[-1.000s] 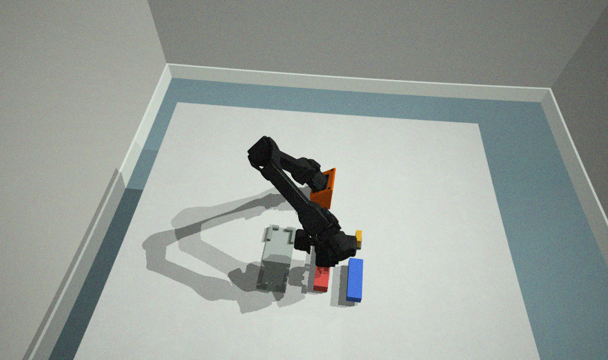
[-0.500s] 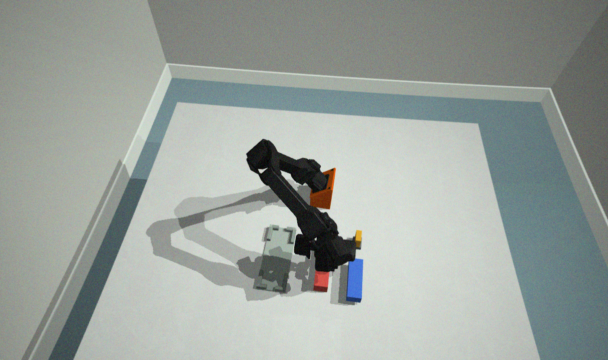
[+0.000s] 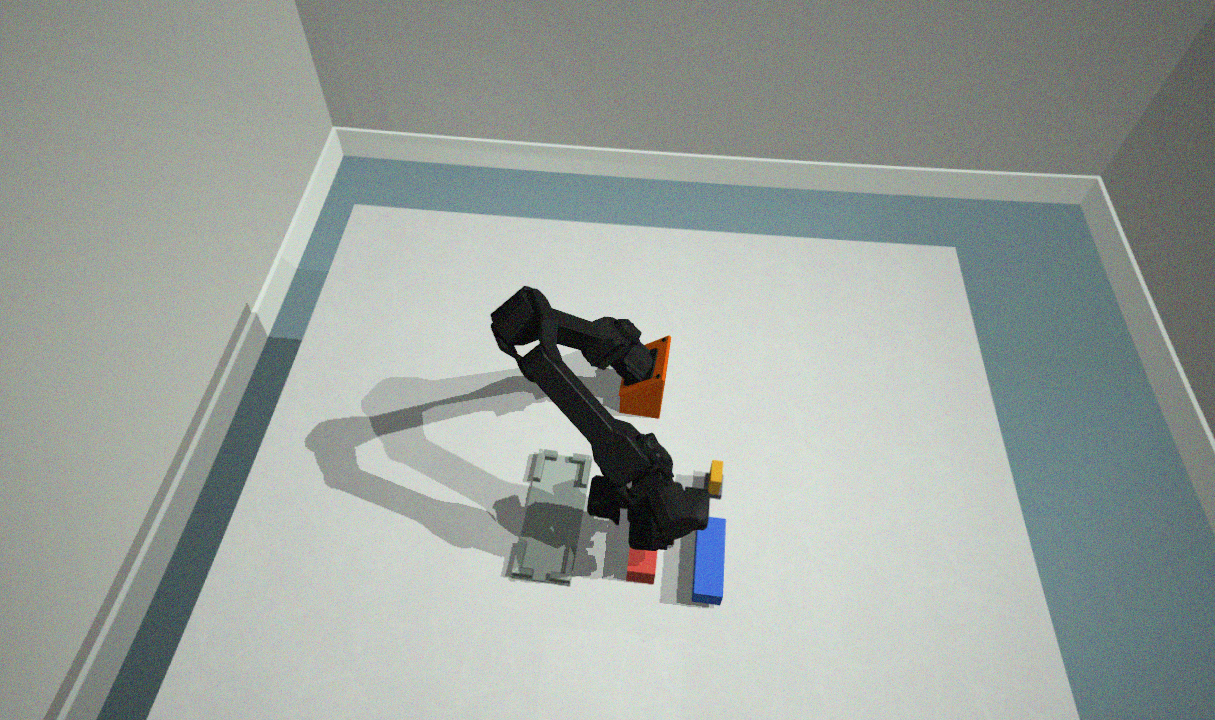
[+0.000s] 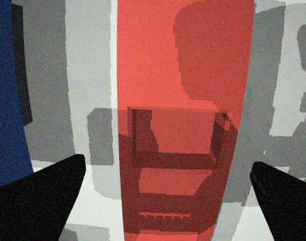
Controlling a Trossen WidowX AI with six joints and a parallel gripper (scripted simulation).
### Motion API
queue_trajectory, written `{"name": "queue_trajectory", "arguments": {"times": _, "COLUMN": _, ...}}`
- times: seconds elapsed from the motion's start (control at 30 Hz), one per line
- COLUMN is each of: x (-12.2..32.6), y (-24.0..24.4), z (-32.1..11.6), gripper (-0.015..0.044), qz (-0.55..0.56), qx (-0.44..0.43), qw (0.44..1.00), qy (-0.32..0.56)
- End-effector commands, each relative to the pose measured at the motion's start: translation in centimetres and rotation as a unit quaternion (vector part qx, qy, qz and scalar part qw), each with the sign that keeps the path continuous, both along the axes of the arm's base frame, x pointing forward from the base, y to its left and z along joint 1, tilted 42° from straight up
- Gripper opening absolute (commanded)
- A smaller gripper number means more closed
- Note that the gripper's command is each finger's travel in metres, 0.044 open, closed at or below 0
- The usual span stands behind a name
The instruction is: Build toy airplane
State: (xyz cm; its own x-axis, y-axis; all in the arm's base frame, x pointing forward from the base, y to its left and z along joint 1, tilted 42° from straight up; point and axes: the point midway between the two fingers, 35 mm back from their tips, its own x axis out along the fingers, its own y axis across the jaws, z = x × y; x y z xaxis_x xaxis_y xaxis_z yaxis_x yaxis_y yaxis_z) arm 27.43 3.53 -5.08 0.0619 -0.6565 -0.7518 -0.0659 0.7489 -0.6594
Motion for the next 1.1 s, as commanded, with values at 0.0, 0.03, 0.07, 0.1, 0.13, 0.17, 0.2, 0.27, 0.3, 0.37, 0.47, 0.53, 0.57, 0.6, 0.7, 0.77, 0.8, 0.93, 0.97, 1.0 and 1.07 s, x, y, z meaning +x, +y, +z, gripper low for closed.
{"name": "queue_trajectory", "arguments": {"times": 0.0, "x": -0.1, "y": -0.4, "z": -0.5, "gripper": 0.044, "qz": 0.003, "qx": -0.003, "qw": 1.0, "qy": 0.004}}
{"name": "queue_trajectory", "arguments": {"times": 0.03, "x": -0.1, "y": -0.6, "z": -0.6, "gripper": 0.044, "qz": 0.003, "qx": -0.004, "qw": 1.0, "qy": 0.004}}
{"name": "queue_trajectory", "arguments": {"times": 0.07, "x": -0.1, "y": -0.7, "z": -0.7, "gripper": 0.044, "qz": 0.003, "qx": -0.004, "qw": 1.0, "qy": 0.004}}
{"name": "queue_trajectory", "arguments": {"times": 0.1, "x": -0.1, "y": -0.8, "z": -0.8, "gripper": 0.044, "qz": 0.003, "qx": -0.004, "qw": 1.0, "qy": 0.004}}
{"name": "queue_trajectory", "arguments": {"times": 0.13, "x": -0.1, "y": -0.8, "z": -0.9, "gripper": 0.044, "qz": 0.003, "qx": -0.004, "qw": 1.0, "qy": 0.004}}
{"name": "queue_trajectory", "arguments": {"times": 0.17, "x": -0.1, "y": -0.8, "z": -0.9, "gripper": 0.044, "qz": 0.003, "qx": -0.004, "qw": 1.0, "qy": 0.004}}
{"name": "queue_trajectory", "arguments": {"times": 0.2, "x": -0.1, "y": -0.8, "z": -0.9, "gripper": 0.0414, "qz": 0.003, "qx": -0.004, "qw": 1.0, "qy": 0.004}}
{"name": "queue_trajectory", "arguments": {"times": 0.27, "x": -0.1, "y": -0.8, "z": -0.9, "gripper": 0.0361, "qz": 0.003, "qx": -0.004, "qw": 1.0, "qy": 0.004}}
{"name": "queue_trajectory", "arguments": {"times": 0.3, "x": -0.1, "y": -0.8, "z": -0.9, "gripper": 0.0335, "qz": 0.003, "qx": -0.004, "qw": 1.0, "qy": 0.004}}
{"name": "queue_trajectory", "arguments": {"times": 0.37, "x": -0.1, "y": -0.8, "z": -0.9, "gripper": 0.0282, "qz": 0.003, "qx": -0.004, "qw": 1.0, "qy": 0.004}}
{"name": "queue_trajectory", "arguments": {"times": 0.47, "x": -0.1, "y": -0.8, "z": -0.9, "gripper": 0.0204, "qz": 0.003, "qx": -0.004, "qw": 1.0, "qy": 0.004}}
{"name": "queue_trajectory", "arguments": {"times": 0.53, "x": -0.1, "y": -0.8, "z": -0.9, "gripper": 0.019, "qz": 0.003, "qx": -0.004, "qw": 1.0, "qy": 0.004}}
{"name": "queue_trajectory", "arguments": {"times": 0.57, "x": -0.1, "y": -0.8, "z": -0.9, "gripper": 0.0184, "qz": 0.003, "qx": -0.004, "qw": 1.0, "qy": 0.004}}
{"name": "queue_trajectory", "arguments": {"times": 0.6, "x": -0.1, "y": -0.8, "z": -0.9, "gripper": 0.0177, "qz": 0.003, "qx": -0.004, "qw": 1.0, "qy": 0.004}}
{"name": "queue_trajectory", "arguments": {"times": 0.7, "x": -0.1, "y": -0.8, "z": -0.9, "gripper": 0.0157, "qz": 0.003, "qx": -0.004, "qw": 1.0, "qy": 0.004}}
{"name": "queue_trajectory", "arguments": {"times": 0.77, "x": -0.1, "y": -0.8, "z": -0.9, "gripper": 0.0105, "qz": 0.003, "qx": -0.004, "qw": 1.0, "qy": 0.004}}
{"name": "queue_trajectory", "arguments": {"times": 0.8, "x": -0.1, "y": -0.7, "z": -0.8, "gripper": 0.0078, "qz": 0.003, "qx": -0.004, "qw": 1.0, "qy": 0.004}}
{"name": "queue_trajectory", "arguments": {"times": 0.93, "x": 0.1, "y": 0.2, "z": -0.1, "gripper": 0.0, "qz": 0.003, "qx": -0.002, "qw": 1.0, "qy": 0.004}}
{"name": "queue_trajectory", "arguments": {"times": 0.97, "x": 0.1, "y": 0.4, "z": 0.1, "gripper": 0.0, "qz": 0.004, "qx": -0.002, "qw": 1.0, "qy": 0.004}}
{"name": "queue_trajectory", "arguments": {"times": 1.0, "x": 0.1, "y": 0.6, "z": 0.3, "gripper": 0.0, "qz": 0.004, "qx": -0.002, "qw": 1.0, "qy": 0.004}}
{"name": "queue_trajectory", "arguments": {"times": 1.07, "x": 0.2, "y": 1.0, "z": 0.7, "gripper": 0.0, "qz": 0.004, "qx": -0.001, "qw": 1.0, "qy": 0.004}}
